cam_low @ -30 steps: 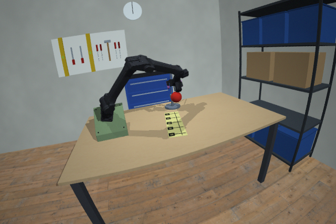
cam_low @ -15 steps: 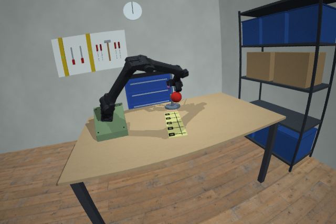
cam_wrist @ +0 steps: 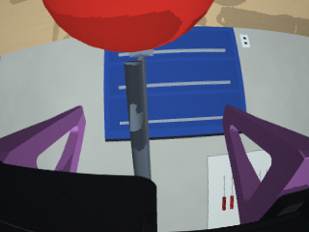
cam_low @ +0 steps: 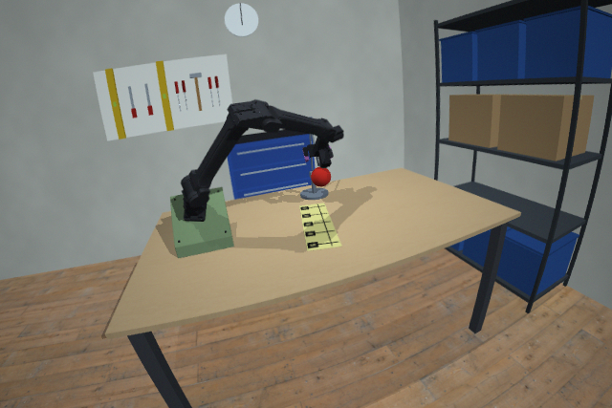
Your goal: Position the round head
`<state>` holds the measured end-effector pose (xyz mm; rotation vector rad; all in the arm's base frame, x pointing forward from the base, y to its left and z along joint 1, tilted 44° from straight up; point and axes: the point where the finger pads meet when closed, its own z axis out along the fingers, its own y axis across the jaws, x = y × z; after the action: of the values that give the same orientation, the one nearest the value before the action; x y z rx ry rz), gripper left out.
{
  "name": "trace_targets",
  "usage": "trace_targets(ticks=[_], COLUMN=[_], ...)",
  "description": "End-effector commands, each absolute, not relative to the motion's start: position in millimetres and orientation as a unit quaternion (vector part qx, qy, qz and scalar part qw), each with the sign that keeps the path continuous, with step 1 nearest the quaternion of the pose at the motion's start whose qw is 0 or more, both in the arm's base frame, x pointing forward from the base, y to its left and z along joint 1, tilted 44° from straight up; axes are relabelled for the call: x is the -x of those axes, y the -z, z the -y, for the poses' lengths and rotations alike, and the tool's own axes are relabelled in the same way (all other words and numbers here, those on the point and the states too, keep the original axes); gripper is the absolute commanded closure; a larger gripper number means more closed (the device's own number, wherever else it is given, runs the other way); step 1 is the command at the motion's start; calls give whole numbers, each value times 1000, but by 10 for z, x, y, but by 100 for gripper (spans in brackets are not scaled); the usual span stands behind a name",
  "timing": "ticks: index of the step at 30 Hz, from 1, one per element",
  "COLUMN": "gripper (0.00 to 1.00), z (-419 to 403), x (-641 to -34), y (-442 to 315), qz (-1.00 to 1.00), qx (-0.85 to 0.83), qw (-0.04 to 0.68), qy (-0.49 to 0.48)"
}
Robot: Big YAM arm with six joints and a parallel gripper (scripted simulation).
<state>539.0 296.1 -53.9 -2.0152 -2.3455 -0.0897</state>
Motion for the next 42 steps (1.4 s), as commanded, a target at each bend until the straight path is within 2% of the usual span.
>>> trace_targets(ticks=[1, 30, 31, 42], gripper=[0, 0, 100, 100], z=[-3200, -3200, -3187, -3047], x=[-5488, -5488, -5482, -5417], y=[398, 398, 405, 473], qz=[766, 766, 766, 761], qx=[641, 641, 641, 647], qw=[15, 15, 15, 21], qy=[48, 48, 47, 37])
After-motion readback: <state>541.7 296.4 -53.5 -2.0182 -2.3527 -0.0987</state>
